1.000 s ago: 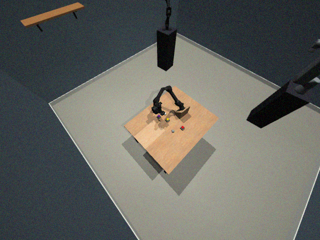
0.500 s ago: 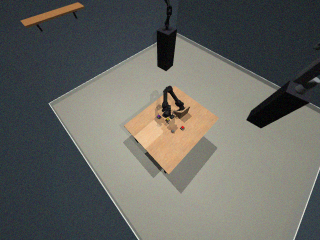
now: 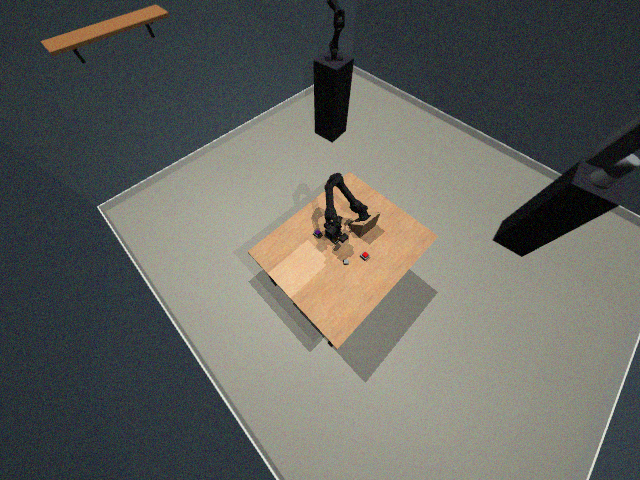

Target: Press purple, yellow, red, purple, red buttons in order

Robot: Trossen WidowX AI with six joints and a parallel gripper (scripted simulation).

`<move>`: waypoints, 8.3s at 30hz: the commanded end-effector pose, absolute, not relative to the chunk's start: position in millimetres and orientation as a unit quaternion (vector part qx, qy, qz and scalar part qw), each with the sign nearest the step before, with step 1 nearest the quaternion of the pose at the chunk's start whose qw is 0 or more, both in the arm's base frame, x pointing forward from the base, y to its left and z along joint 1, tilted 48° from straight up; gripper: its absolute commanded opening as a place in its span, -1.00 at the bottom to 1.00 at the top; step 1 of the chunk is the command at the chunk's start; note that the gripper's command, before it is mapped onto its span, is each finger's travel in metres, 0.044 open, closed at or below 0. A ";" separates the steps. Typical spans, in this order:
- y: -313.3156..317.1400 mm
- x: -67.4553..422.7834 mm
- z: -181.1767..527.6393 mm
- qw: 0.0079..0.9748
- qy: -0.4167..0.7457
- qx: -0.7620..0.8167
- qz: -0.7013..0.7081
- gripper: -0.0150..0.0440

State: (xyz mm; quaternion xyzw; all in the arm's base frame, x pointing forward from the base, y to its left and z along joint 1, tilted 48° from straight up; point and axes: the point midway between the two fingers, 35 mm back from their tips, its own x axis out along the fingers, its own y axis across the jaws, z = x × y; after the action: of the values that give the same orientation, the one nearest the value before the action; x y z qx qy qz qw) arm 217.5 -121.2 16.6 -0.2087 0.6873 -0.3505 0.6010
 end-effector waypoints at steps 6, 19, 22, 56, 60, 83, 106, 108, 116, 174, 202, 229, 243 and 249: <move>-131.8 211.6 5.2 0.597 0.691 -0.214 -0.348 -0.42; -141.5 208.2 -3.4 0.596 0.691 -0.214 -0.349 -0.42; -141.5 208.2 -3.4 0.596 0.691 -0.214 -0.349 -0.42; -71.3 228.4 58.7 0.597 0.691 -0.213 -0.347 -0.42; -29.2 241.9 23.8 0.605 0.693 -0.206 -0.335 -0.42; 68.5 190.7 -144.2 0.600 0.692 -0.208 -0.343 -0.42; 40.4 182.5 -170.2 0.600 0.692 -0.208 -0.344 -0.42; 38.1 181.8 -172.4 0.600 0.692 -0.208 -0.344 -0.42; 34.0 180.4 -176.0 0.600 0.692 -0.208 -0.344 -0.42; -118.7 293.2 102.2 0.616 0.690 -0.195 -0.325 -0.42; -223.0 252.1 105.6 0.597 0.689 -0.215 -0.351 -0.42; -239.4 247.0 90.6 0.597 0.689 -0.216 -0.351 -0.42; -215.6 253.7 112.6 0.597 0.689 -0.215 -0.351 -0.42; -199.5 259.9 126.9 0.598 0.689 -0.214 -0.350 -0.42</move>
State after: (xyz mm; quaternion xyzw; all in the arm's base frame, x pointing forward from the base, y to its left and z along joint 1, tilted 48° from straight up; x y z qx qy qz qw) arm 251.5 -212.8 110.9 -0.2137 0.6955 -0.3464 0.5921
